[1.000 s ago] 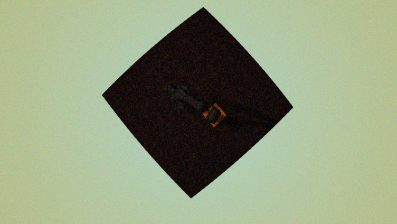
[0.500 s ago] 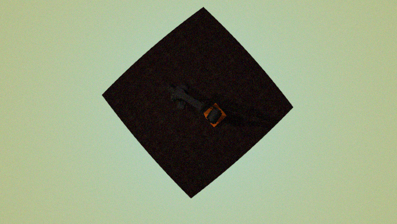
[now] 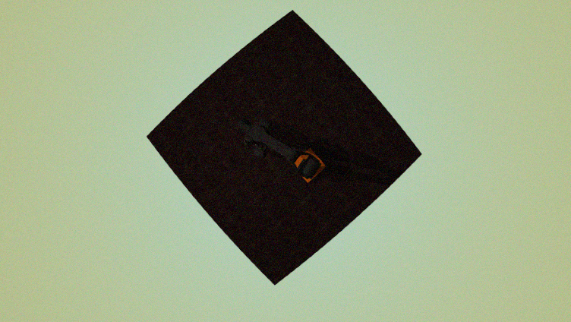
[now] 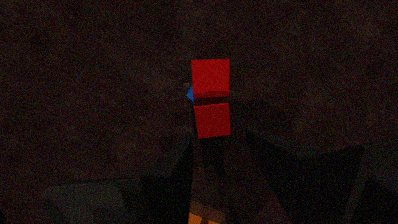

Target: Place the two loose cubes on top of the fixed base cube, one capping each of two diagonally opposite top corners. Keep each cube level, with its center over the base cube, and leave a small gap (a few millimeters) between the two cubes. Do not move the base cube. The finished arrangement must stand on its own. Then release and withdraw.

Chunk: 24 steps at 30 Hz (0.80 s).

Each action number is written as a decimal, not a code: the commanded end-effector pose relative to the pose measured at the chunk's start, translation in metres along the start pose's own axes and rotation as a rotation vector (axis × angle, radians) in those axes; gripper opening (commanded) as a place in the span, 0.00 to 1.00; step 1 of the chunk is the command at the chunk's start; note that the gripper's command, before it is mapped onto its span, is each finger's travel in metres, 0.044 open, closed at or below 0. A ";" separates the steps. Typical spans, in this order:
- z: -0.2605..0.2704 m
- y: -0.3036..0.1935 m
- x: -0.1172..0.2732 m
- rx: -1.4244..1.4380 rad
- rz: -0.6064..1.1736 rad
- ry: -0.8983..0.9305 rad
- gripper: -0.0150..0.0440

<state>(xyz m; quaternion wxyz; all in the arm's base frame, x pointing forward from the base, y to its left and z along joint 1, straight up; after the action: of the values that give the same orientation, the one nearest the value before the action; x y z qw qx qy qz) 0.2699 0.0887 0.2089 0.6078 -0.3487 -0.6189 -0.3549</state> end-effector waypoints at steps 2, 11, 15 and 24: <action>0.000 0.000 0.009 0.000 -0.001 0.000 0.60; 0.000 0.000 0.020 0.000 -0.002 0.000 0.74; 0.000 0.000 0.026 0.000 -0.002 0.000 0.91; 0.076 0.023 0.026 0.002 -0.003 0.005 0.93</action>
<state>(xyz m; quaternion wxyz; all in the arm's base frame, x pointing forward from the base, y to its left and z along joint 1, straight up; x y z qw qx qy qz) 0.2628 0.1332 0.2343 0.6046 -0.3508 -0.6161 -0.3631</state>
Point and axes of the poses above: the point midway between the two fingers, 35 mm back from their tips, its own x axis back along the fingers, its own z axis across the jaws, y = z × x, the point moved 10 cm from there along x, back along the fingers, and after that the axes turned 11 degrees about -x, right-handed, at the moved point
